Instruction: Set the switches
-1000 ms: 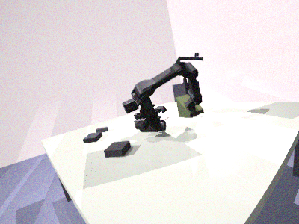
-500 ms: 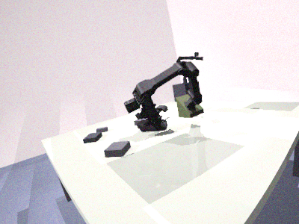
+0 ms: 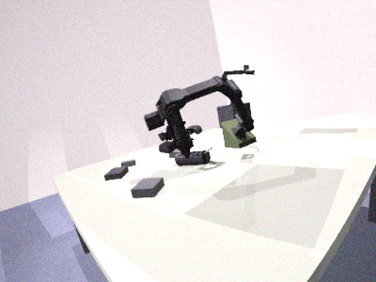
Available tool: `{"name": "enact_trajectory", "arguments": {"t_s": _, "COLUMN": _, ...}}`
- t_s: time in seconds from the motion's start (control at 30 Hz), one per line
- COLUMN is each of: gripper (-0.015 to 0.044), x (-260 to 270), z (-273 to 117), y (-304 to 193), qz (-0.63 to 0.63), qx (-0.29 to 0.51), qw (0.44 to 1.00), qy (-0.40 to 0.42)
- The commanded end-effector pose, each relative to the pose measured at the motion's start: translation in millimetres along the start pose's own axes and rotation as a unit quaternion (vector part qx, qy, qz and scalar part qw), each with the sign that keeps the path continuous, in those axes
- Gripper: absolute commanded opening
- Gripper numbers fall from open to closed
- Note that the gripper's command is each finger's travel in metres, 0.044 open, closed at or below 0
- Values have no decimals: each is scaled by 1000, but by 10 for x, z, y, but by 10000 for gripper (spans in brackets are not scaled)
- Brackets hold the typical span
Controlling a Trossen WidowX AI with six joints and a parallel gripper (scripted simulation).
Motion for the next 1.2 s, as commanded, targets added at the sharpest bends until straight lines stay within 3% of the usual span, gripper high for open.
{"name": "enact_trajectory", "arguments": {"t_s": 0.0, "gripper": 0, "x": -57, "z": -31, "y": 129, "qz": -15, "qx": 4, "qw": 1000, "qy": 13}}
{"name": "enact_trajectory", "arguments": {"t_s": 0.6, "gripper": 0, "x": -1597, "z": 326, "y": 1333, "qz": -232, "qx": -5, "qw": 941, "qy": 246}}
{"name": "enact_trajectory", "arguments": {"t_s": 1.17, "gripper": 0, "x": -1534, "z": 267, "y": 1242, "qz": -232, "qx": -6, "qw": 946, "qy": 225}}
Point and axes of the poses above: the point midway between the two fingers, 35 mm back from their tips, its own z axis out along the fingers, its own x axis across the jaws, y = z × x, the point moved 8 cm from there along -z, back along the fingers, and after that the axes turned 5 degrees about -z, right-handed, at the moved point
